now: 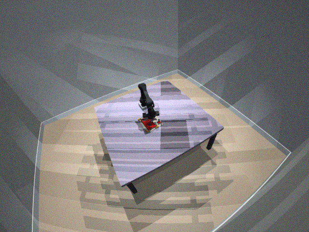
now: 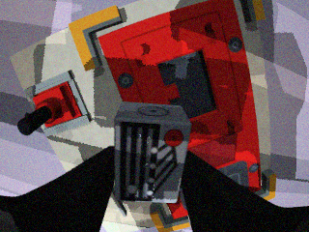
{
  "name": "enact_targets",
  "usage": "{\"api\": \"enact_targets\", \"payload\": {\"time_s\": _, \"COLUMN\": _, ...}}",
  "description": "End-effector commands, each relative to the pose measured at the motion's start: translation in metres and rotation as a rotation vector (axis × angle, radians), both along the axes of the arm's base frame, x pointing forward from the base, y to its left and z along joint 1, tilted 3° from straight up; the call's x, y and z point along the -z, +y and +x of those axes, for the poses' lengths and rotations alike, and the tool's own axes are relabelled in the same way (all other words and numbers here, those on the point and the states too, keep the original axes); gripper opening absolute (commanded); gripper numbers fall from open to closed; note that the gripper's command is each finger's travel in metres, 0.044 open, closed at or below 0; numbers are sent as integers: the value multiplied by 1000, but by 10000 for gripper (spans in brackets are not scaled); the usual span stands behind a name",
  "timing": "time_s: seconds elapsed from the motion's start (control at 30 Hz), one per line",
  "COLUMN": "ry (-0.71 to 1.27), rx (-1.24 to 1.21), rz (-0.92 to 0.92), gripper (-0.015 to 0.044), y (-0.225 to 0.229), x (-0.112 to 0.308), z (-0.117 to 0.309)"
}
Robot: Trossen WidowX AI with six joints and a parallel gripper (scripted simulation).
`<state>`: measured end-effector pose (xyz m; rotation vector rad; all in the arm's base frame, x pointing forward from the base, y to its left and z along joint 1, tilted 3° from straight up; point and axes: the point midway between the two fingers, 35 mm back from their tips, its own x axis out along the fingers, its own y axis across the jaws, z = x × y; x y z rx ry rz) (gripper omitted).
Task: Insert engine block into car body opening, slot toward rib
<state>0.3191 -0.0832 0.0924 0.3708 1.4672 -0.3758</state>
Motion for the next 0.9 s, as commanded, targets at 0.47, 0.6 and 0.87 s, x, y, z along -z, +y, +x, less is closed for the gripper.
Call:
{"api": "enact_targets", "payload": {"time_s": 0.47, "ry": -4, "rx": -430, "rz": -32, "gripper": 53, "y": -41, "x": 14, "z": 10}}
{"api": "enact_targets", "payload": {"time_s": 0.6, "ry": -3, "rx": -484, "rz": -36, "gripper": 157, "y": -41, "x": 14, "z": 10}}
{"api": "enact_targets", "payload": {"time_s": 0.87, "ry": -3, "rx": -494, "rz": -37, "gripper": 158, "y": -41, "x": 14, "z": 10}}
